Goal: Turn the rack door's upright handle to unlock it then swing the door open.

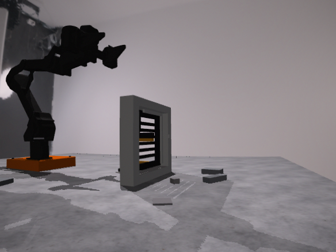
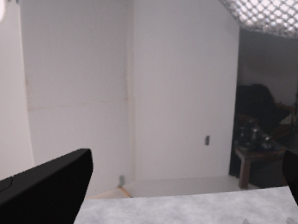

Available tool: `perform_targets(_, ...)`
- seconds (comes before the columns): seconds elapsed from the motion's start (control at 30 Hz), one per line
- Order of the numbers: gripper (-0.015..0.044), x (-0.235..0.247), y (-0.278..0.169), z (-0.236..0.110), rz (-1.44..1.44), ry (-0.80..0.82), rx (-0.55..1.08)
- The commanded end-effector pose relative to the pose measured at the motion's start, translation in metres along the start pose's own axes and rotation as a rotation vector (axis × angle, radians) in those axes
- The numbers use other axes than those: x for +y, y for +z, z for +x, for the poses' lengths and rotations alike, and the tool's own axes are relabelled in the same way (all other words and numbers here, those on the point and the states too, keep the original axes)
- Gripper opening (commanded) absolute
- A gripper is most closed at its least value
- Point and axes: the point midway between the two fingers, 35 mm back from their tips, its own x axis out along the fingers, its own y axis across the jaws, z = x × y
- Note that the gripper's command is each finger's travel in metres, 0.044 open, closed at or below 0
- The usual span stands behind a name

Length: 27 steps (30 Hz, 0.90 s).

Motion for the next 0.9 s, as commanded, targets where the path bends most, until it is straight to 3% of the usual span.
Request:
perform_targets(0.0,0.0374,0.0,0.0,0.0,0.001,0.001,0.004)
perform_targets(0.13,0.0289,0.005,-0.006,0.01,0.014,0.016,0.075)
perform_targets(0.87,0.0289,0.043,-0.047,0.048,0.068,0.088,0.55)
